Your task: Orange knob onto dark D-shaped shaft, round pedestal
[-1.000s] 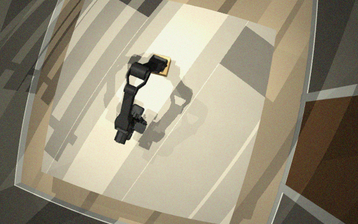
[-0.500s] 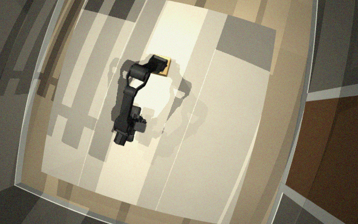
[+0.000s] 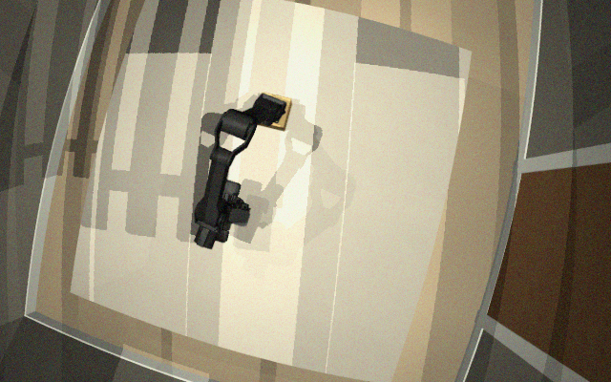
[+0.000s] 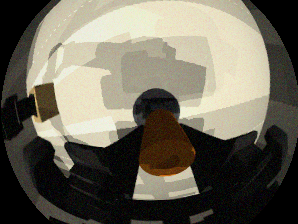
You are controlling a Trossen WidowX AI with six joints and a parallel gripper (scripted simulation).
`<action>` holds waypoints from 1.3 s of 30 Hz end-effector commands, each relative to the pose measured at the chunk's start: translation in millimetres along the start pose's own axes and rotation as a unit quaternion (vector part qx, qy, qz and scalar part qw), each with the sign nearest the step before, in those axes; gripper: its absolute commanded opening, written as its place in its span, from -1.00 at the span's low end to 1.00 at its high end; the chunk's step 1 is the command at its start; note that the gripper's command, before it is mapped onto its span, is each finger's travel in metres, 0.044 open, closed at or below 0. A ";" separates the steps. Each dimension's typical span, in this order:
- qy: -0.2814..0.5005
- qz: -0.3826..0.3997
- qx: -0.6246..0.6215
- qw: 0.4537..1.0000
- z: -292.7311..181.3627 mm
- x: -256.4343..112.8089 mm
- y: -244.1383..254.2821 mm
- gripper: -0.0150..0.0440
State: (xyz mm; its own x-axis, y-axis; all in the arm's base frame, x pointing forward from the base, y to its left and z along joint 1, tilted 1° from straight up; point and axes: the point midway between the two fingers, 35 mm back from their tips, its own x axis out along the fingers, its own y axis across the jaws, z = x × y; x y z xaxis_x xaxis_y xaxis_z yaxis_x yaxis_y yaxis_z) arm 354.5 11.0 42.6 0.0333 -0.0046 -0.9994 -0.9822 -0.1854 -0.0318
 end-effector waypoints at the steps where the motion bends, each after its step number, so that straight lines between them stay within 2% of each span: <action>1: 0.001 -0.004 -0.002 1.000 -0.2 -3.0 -1.3 -0.49; 6: 0.001 -0.004 -0.015 1.000 -0.1 -5.1 -0.6 -0.49; 12: 0.001 -0.003 -0.106 0.994 0.0 -5.1 2.2 -0.49; 39: 0.001 -0.003 -0.106 0.994 0.0 -2.3 3.2 -0.49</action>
State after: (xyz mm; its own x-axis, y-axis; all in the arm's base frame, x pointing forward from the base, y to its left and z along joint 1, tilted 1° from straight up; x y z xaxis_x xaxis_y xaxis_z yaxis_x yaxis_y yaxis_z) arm 348.9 10.3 42.3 0.0351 -0.0046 -0.9994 -0.9219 -0.3863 -0.0306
